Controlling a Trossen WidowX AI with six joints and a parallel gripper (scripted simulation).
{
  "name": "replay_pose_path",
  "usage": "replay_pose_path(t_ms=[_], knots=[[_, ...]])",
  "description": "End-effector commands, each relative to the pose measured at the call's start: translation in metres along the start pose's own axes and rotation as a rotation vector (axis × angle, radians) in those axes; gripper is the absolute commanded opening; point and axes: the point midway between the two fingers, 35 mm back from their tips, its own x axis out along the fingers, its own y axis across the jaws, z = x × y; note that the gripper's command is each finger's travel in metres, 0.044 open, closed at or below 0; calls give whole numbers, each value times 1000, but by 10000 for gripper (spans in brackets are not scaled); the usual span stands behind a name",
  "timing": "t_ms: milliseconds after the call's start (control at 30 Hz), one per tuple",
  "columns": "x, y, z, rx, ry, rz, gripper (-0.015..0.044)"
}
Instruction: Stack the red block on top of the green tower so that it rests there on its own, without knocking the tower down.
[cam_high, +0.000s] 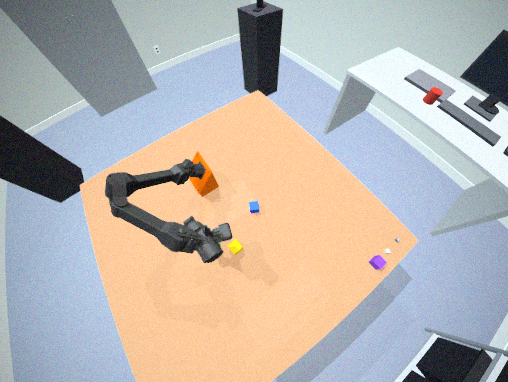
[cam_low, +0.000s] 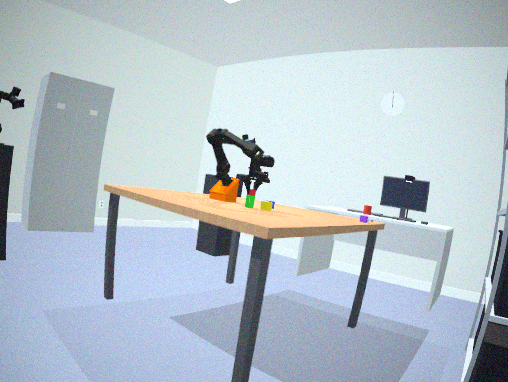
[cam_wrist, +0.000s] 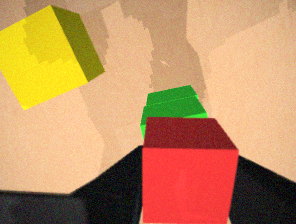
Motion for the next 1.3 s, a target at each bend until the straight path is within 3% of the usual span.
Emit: replay_pose_path(t_ms=[0, 567, 1267], knots=[[-4, 0, 0, -4, -2, -5, 0], [0, 0, -1, -5, 3, -1, 440], [0, 0, -1, -5, 3, -1, 440]])
